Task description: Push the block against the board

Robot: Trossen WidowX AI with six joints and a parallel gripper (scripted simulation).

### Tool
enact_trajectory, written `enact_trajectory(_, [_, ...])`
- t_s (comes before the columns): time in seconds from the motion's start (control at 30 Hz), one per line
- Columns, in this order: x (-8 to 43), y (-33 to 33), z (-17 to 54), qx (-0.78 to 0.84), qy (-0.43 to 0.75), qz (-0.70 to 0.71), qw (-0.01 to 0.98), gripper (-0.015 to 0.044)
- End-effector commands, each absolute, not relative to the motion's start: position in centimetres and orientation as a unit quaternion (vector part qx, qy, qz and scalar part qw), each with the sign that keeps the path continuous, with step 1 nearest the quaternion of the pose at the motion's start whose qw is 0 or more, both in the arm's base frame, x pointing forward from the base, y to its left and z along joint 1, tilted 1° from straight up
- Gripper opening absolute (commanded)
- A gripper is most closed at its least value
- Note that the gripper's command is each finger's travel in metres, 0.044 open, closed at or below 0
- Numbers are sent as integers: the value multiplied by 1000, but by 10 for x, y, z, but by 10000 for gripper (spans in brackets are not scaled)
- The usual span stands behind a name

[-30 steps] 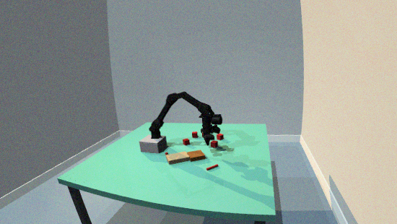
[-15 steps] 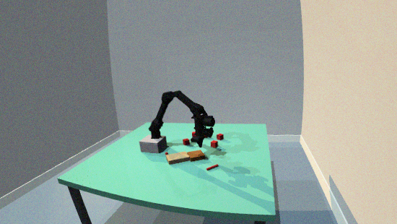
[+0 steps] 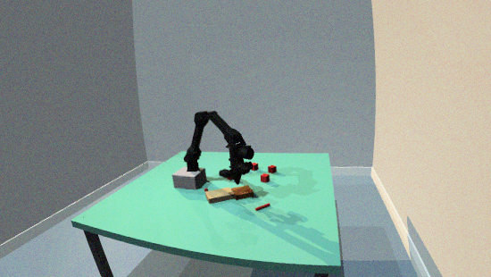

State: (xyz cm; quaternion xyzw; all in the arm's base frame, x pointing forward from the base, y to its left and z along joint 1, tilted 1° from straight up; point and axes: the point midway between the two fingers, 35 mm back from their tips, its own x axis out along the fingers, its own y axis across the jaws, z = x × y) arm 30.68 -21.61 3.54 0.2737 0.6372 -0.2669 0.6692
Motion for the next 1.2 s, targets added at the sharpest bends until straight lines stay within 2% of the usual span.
enact_trajectory(0.0, [289,-222,34,321,618,-313,646,0])
enact_trajectory(0.57, [224,-242,31,492,503,-479,525,0])
enact_trajectory(1.17, [157,-245,25,626,336,-610,351,0])
